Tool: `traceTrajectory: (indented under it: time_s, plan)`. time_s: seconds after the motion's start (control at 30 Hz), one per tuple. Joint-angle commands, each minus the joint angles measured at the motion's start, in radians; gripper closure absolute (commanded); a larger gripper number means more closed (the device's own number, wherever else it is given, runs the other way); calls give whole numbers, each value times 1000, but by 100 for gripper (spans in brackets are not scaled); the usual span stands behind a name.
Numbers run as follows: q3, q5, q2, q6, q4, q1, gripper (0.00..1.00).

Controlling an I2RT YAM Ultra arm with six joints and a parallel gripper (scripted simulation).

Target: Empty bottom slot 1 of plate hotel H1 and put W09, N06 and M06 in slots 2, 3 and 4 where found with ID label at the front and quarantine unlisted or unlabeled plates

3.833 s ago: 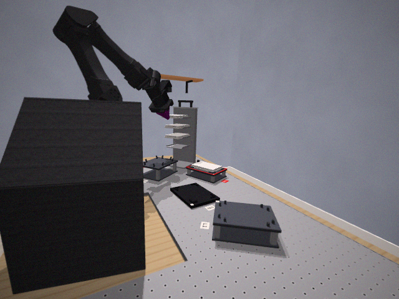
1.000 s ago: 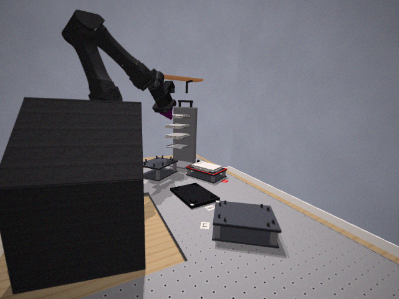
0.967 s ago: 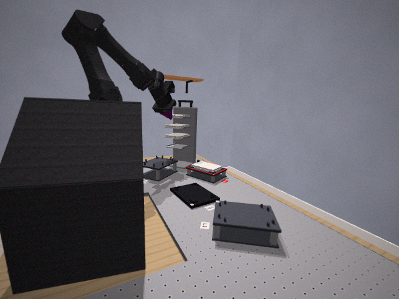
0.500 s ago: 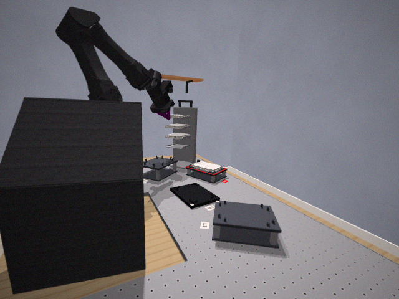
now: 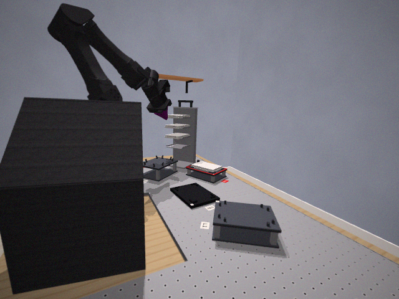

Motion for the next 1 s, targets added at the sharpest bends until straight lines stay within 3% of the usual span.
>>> traceTrajectory:
  time_s: [0.0, 0.97]
  plan:
    - [-22, 3, -43, 2, -10, -16, 100]
    - [-167, -11, -231, -4, -54, -25, 100]
